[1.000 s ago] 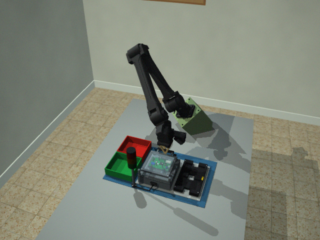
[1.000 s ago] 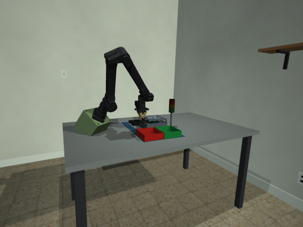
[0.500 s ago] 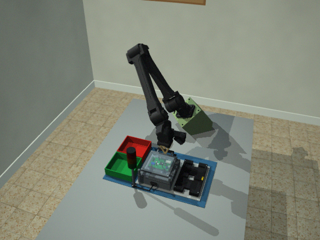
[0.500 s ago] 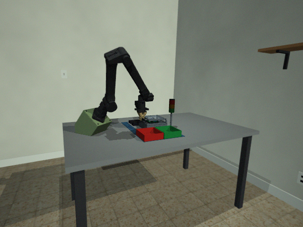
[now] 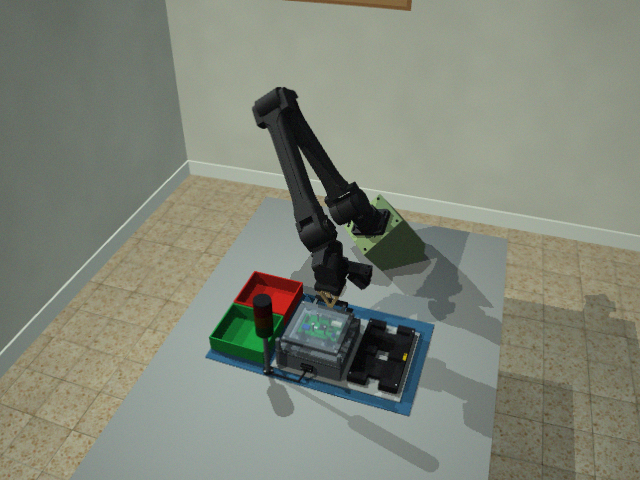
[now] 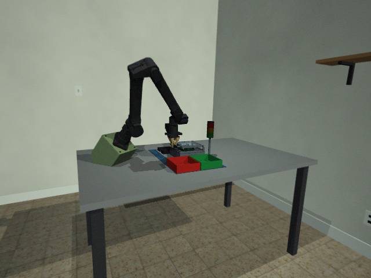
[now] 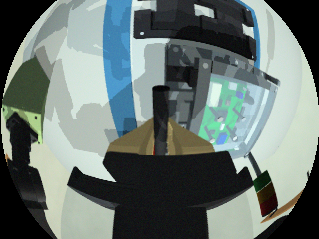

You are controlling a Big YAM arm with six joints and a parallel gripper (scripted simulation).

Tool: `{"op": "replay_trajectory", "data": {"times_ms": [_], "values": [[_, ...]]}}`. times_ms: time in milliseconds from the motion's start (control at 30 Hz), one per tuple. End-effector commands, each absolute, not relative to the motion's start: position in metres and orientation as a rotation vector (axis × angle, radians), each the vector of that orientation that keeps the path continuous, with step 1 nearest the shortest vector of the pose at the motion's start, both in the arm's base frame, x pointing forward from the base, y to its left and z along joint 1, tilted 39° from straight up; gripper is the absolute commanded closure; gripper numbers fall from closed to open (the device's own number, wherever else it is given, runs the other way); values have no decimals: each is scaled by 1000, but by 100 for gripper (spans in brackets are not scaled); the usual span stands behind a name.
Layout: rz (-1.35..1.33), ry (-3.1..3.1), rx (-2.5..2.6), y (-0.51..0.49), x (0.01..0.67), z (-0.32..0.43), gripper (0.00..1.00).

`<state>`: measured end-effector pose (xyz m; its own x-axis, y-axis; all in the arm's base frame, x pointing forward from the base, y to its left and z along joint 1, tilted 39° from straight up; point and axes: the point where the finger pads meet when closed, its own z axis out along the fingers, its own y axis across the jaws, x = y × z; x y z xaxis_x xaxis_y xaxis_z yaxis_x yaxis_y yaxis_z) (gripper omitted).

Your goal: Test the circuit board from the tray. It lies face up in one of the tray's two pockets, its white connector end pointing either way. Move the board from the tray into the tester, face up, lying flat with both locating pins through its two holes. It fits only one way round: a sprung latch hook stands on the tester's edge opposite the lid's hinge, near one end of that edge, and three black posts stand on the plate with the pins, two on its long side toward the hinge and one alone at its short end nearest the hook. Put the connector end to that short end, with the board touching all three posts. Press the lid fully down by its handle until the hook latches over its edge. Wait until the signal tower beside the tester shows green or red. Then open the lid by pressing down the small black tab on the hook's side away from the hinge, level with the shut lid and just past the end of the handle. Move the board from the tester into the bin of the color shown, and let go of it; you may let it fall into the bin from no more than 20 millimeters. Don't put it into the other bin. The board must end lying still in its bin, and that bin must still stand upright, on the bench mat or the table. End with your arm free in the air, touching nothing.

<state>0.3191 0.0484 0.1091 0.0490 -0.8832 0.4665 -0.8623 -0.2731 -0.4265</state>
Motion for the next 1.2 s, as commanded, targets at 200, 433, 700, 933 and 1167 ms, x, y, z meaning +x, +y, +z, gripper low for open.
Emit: {"op": "replay_trajectory", "data": {"times_ms": [200, 433, 700, 933, 1167], "values": [[-1053, 1912, -2252, 37, 336, 94, 100], [-1057, 1909, -2244, 38, 339, 97, 100], [-1057, 1909, -2244, 38, 339, 97, 100], [-1057, 1909, -2244, 38, 339, 97, 100], [-1057, 1909, -2244, 38, 339, 97, 100]]}}
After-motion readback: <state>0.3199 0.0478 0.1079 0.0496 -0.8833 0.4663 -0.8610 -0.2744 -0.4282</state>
